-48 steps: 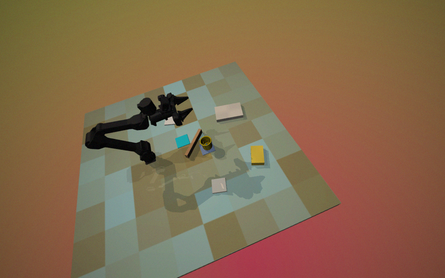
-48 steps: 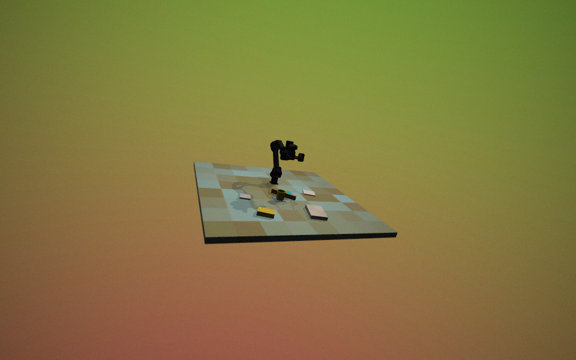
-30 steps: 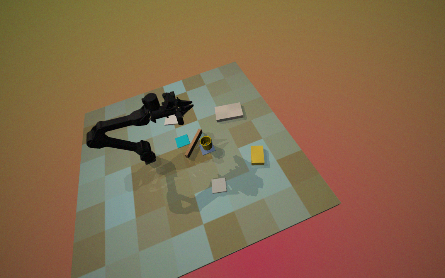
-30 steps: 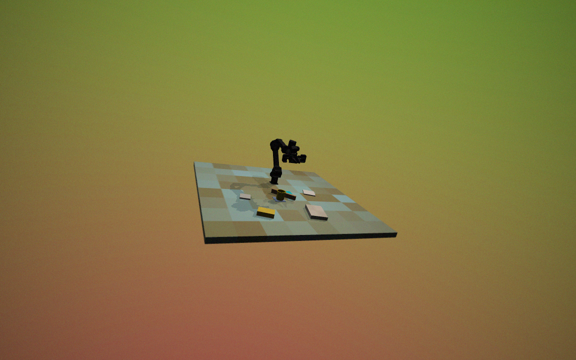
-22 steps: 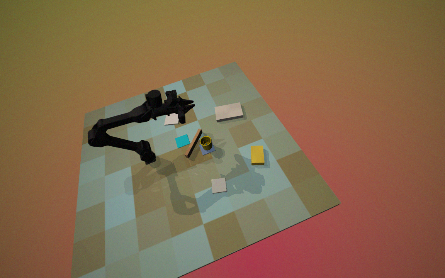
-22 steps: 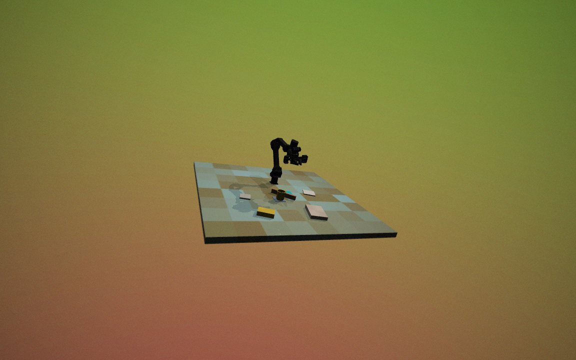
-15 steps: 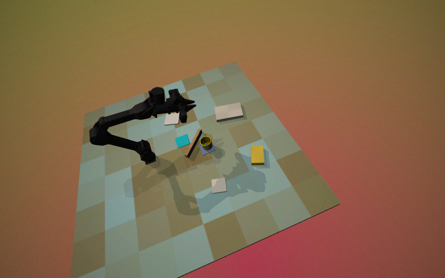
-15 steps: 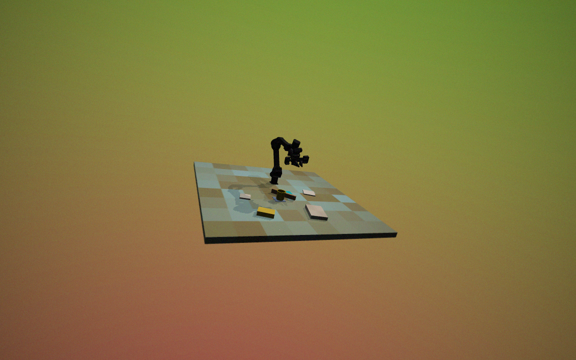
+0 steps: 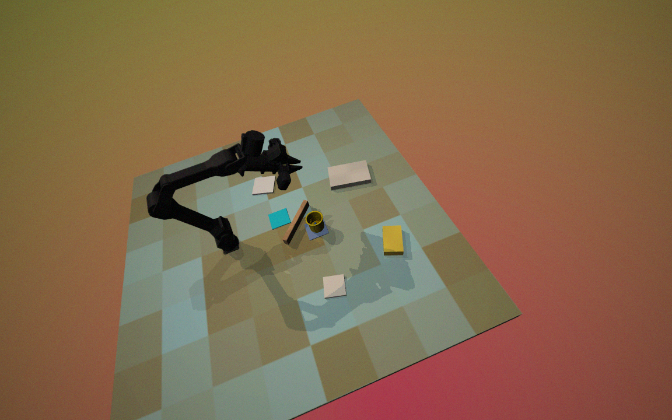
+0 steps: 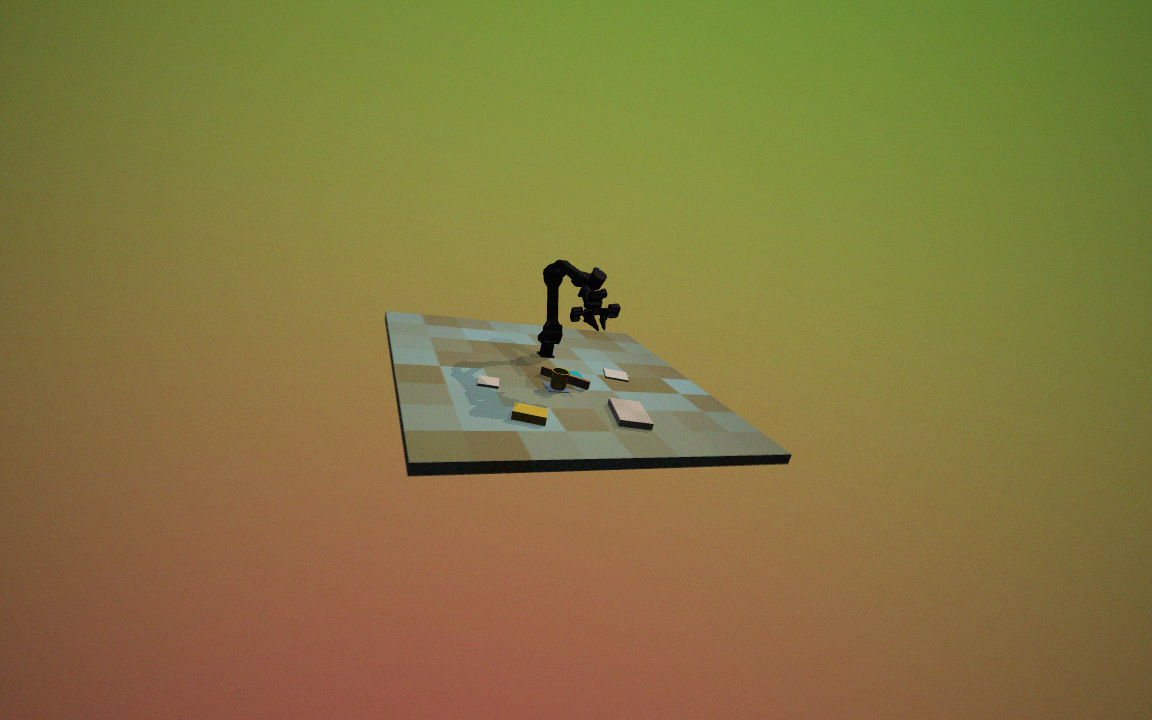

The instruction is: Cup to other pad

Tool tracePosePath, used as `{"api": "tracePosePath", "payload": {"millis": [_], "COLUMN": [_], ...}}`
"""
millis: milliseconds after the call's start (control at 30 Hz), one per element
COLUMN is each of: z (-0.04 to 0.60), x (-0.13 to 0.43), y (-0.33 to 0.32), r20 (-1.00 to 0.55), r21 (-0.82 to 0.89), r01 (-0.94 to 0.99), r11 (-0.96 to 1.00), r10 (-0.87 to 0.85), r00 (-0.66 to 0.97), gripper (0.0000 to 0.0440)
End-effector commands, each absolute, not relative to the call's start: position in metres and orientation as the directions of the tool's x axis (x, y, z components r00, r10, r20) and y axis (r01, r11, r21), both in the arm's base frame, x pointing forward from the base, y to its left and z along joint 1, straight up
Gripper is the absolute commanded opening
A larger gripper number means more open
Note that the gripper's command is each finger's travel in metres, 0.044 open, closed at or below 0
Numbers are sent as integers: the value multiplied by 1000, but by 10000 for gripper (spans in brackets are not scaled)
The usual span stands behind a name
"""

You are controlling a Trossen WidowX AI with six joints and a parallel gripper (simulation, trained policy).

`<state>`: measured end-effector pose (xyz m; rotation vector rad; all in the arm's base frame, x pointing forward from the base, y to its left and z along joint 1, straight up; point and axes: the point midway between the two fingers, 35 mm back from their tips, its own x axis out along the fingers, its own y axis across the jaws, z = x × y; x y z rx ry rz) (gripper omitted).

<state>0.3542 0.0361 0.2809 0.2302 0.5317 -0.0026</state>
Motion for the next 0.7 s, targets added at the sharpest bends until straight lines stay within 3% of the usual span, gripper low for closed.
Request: {"api": "tracePosePath", "payload": {"millis": [0, 667], "z": [279, 253], "x": [357, 360], "y": [37, 36], "r20": [-536, -762], "r21": [221, 171], "r01": [80, 173], "r11": [972, 970], "r10": [52, 19], "r00": [842, 647], "gripper": [107, 132]}}
